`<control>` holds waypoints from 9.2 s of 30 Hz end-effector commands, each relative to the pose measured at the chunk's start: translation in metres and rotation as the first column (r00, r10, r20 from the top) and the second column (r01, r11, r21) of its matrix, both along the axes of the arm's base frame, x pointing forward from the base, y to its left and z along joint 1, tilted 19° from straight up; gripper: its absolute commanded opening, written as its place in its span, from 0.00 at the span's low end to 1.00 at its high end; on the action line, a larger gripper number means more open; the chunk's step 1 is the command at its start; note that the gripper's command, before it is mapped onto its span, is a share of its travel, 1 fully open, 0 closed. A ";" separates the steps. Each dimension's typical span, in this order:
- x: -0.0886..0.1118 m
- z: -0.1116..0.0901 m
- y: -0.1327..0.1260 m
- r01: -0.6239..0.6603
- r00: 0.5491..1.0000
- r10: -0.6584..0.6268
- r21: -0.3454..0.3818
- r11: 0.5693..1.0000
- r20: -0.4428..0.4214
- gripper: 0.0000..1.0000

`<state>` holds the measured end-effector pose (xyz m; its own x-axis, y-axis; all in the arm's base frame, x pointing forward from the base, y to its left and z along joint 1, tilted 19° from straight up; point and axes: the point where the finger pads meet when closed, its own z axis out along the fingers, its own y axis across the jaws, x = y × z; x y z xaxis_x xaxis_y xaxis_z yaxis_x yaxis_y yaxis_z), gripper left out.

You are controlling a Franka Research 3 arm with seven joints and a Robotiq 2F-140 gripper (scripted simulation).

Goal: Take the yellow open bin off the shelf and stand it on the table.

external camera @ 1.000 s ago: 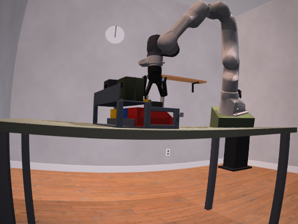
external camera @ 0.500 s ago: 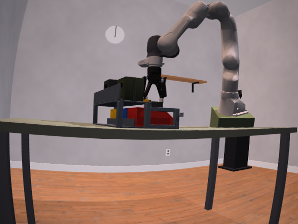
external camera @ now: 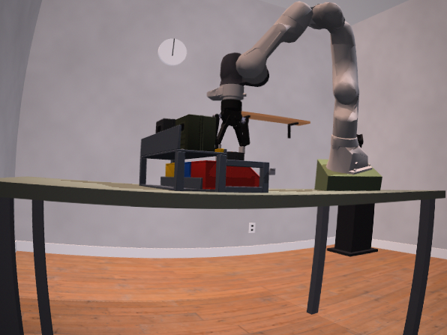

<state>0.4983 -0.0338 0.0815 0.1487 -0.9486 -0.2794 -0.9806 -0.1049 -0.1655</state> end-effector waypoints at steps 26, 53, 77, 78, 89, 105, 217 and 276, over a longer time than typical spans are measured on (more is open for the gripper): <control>0.002 0.003 -0.002 0.004 1.000 -0.004 -0.003 1.000 0.003 0.57; 0.002 0.002 -0.001 0.000 1.000 0.000 -0.002 1.000 0.004 0.00; 0.002 0.002 -0.001 0.000 1.000 0.000 -0.002 1.000 0.004 0.00; 0.002 0.002 -0.001 0.000 1.000 0.000 -0.002 1.000 0.004 0.00; 0.002 0.002 -0.001 0.000 1.000 0.000 -0.002 1.000 0.004 0.00; 0.000 0.016 -0.005 0.004 1.000 -0.004 -0.003 1.000 0.003 0.00; 0.005 0.025 -0.013 0.004 1.000 -0.004 -0.003 1.000 0.003 0.00; 0.005 0.026 -0.013 0.004 1.000 -0.004 -0.003 1.000 0.003 0.00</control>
